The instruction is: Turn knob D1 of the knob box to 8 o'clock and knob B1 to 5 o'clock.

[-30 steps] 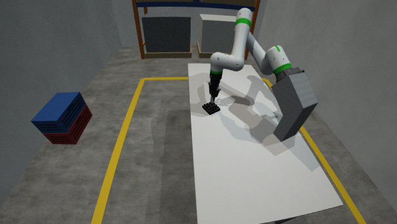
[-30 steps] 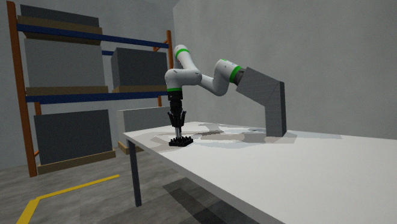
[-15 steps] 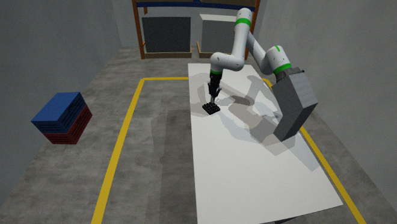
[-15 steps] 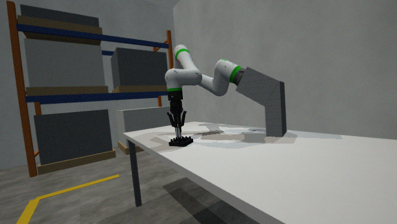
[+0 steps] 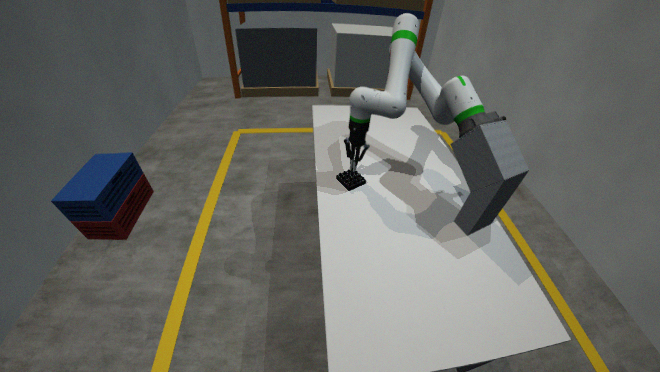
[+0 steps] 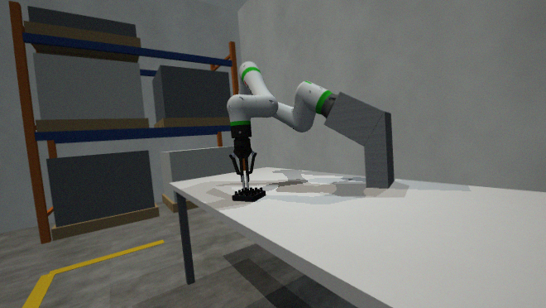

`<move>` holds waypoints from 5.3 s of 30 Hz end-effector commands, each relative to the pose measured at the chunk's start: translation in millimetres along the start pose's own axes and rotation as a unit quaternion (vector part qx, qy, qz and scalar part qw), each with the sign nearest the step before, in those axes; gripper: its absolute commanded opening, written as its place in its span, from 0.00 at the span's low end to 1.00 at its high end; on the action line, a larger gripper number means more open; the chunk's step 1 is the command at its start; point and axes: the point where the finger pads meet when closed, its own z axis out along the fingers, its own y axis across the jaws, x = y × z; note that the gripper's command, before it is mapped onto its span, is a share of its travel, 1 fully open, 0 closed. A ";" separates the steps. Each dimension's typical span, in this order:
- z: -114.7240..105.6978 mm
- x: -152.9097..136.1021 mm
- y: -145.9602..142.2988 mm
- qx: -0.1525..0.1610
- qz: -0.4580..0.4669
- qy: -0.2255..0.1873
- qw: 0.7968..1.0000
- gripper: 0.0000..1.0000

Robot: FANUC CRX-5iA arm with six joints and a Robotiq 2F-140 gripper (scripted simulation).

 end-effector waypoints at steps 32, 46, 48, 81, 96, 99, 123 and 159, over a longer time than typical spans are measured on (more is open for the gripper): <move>-0.2 0.2 0.1 0.002 -0.392 0.001 0.920 0.05; -0.2 0.2 0.1 0.002 -0.485 0.001 0.874 0.05; -0.2 0.2 0.1 0.002 -0.496 0.002 0.868 0.05; -0.2 0.2 0.1 0.002 -0.542 0.002 0.840 0.05; -0.2 0.2 0.1 0.002 -0.542 0.002 0.840 0.12; -0.2 0.2 0.1 0.002 -0.542 0.002 0.840 0.12; -30.3 0.2 0.3 0.002 -0.542 0.002 0.840 0.12; -42.6 0.0 0.8 0.002 -0.370 0.001 0.929 0.12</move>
